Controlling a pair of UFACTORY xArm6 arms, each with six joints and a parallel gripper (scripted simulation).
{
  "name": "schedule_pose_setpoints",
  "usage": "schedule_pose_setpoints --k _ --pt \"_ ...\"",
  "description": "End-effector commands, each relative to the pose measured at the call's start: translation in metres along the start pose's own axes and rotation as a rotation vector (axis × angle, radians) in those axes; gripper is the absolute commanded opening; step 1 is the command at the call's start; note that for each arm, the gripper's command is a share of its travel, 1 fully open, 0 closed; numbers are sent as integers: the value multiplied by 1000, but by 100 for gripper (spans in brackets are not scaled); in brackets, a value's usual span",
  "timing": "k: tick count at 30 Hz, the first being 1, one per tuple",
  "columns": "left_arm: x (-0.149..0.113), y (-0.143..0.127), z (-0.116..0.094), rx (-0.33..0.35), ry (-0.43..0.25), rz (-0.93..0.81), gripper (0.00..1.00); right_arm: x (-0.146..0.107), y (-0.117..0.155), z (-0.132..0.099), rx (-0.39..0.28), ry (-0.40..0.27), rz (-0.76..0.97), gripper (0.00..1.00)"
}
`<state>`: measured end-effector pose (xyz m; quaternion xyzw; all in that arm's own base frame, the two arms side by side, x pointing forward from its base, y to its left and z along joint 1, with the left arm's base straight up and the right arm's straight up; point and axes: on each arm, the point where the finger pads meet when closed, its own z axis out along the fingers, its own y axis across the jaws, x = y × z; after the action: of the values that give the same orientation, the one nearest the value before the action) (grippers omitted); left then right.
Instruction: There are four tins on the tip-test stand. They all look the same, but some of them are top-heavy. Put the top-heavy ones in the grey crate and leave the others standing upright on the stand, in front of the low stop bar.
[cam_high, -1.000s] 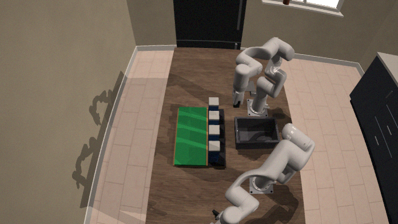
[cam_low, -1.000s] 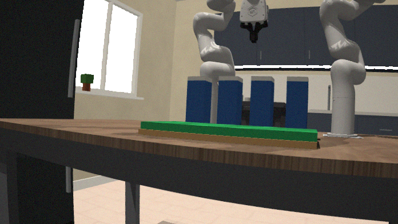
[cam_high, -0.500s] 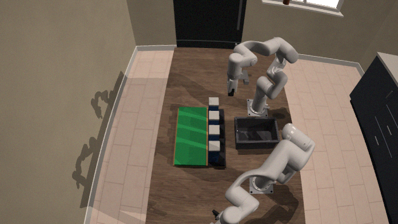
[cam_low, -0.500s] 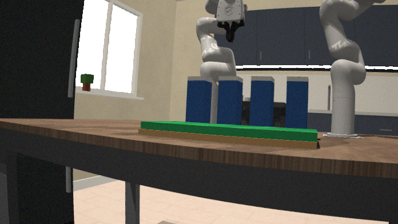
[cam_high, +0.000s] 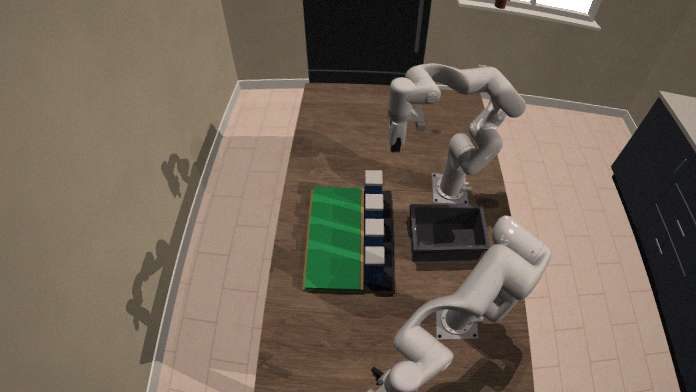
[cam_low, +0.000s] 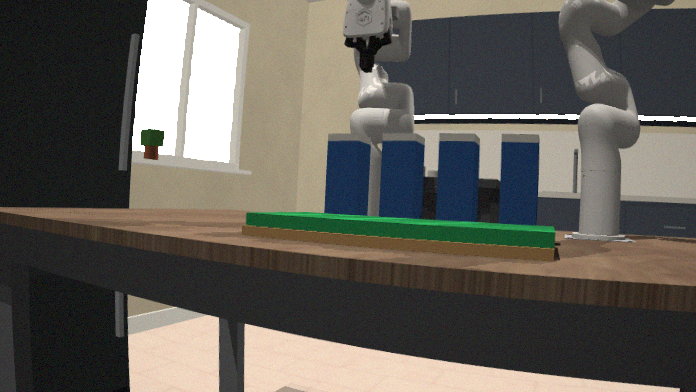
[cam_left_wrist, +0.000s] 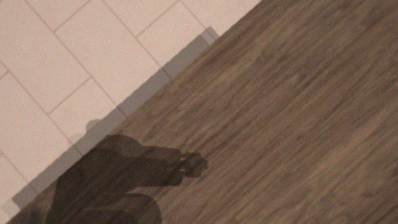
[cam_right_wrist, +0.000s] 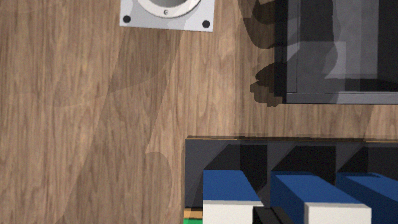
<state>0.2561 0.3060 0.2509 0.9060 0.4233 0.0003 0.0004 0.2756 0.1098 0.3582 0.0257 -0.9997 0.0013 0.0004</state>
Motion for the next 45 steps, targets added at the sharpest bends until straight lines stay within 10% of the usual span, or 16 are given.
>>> schedule_pose_setpoints --k 1,45 --pt "1 0 -2 0 4 0 100 -1 -2 3 -1 -3 -1 0" --pt "1 0 -2 0 4 0 100 -1 -1 161 -2 -4 0 0"
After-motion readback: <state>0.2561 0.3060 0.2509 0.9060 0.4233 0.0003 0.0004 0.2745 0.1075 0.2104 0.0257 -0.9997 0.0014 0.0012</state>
